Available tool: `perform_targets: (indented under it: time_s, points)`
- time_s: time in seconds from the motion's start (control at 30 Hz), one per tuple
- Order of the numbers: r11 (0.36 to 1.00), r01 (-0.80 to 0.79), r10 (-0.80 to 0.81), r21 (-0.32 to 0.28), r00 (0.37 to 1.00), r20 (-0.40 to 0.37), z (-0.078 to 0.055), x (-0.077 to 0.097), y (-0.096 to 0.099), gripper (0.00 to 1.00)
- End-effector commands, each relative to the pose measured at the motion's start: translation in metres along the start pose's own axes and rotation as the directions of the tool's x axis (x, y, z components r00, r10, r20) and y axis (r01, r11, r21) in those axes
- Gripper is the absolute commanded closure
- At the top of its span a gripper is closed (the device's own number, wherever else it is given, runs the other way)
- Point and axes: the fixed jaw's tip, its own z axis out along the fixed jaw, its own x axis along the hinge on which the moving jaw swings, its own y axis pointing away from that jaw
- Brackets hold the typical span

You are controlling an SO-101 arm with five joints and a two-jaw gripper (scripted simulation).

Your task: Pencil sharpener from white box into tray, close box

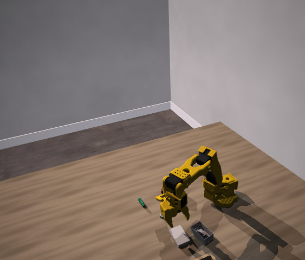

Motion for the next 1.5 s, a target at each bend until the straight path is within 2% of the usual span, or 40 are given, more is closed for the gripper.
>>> perform_targets:
  time_s: [0.0, 0.9, 1.07, 1.23, 1.3, 1.47]
  points:
    - [0.997, -0.003, 0.001, -0.081, 0.999, -0.033, -0.018, 0.000, 0.007, 0.70]
    - [0.997, 0.003, -0.006, -0.082, 0.999, -0.033, -0.019, 0.002, 0.005, 0.70]
    - [0.997, 0.034, -0.036, -0.074, 0.999, -0.029, -0.020, 0.009, -0.006, 0.70]
    - [0.995, 0.085, -0.086, -0.061, 0.996, -0.022, -0.019, 0.018, -0.025, 0.70]
    - [0.995, 0.085, -0.086, -0.061, 0.996, -0.022, -0.019, 0.018, -0.025, 0.70]
    - [0.990, 0.136, -0.137, -0.047, 0.991, -0.015, -0.018, 0.025, -0.045, 0.70]
